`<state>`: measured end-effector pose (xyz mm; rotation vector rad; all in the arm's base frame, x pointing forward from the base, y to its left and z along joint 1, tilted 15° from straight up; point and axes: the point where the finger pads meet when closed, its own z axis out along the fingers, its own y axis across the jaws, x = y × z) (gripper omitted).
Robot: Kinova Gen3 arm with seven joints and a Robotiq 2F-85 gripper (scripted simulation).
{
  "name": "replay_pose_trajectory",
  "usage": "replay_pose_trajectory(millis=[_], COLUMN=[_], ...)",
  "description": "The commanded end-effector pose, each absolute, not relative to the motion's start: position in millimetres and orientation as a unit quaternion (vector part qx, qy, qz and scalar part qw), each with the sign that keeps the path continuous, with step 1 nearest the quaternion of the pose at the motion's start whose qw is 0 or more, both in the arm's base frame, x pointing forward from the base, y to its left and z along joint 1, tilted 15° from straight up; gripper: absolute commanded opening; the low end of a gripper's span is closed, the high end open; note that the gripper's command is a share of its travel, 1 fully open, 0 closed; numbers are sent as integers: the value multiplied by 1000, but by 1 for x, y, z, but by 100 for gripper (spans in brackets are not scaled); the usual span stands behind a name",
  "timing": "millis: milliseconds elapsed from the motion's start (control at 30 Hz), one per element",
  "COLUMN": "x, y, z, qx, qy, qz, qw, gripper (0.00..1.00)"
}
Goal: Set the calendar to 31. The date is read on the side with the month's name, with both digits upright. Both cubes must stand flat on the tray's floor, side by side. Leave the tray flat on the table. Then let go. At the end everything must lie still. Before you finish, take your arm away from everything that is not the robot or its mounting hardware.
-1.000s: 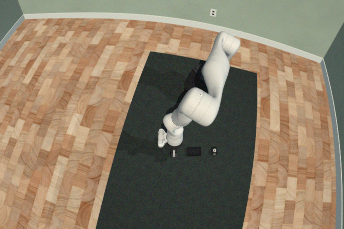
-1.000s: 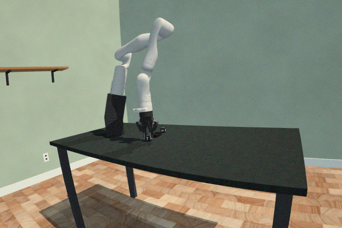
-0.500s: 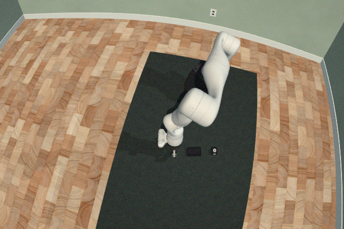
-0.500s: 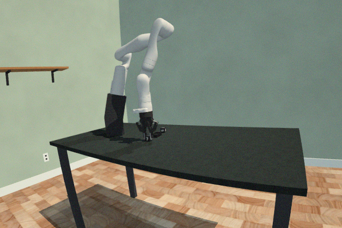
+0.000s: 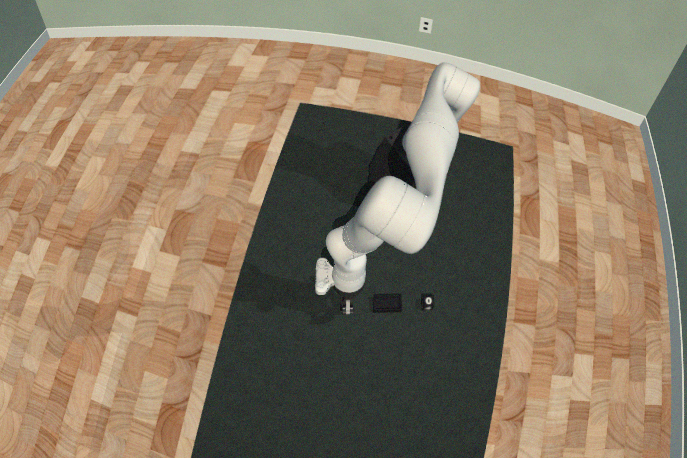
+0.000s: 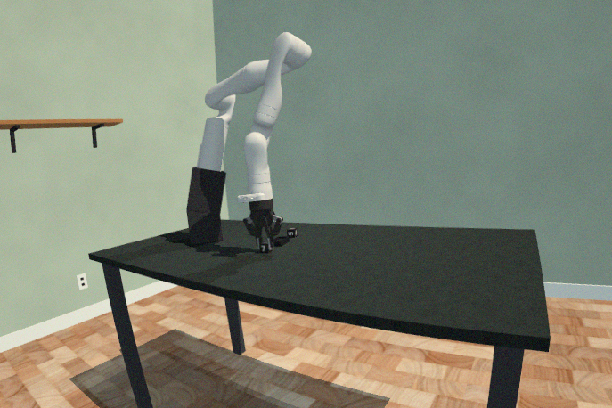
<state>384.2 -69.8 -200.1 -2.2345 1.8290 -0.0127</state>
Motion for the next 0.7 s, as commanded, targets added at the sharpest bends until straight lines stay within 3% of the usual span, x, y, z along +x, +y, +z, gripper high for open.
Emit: replay_pose_trajectory(millis=[0, 667], x=[385, 385], y=[-70, -70], z=[-200, -200], qx=[-767, -767], qy=[628, 628], qz=[-5, -5], qw=[127, 127], gripper=[26, 26])
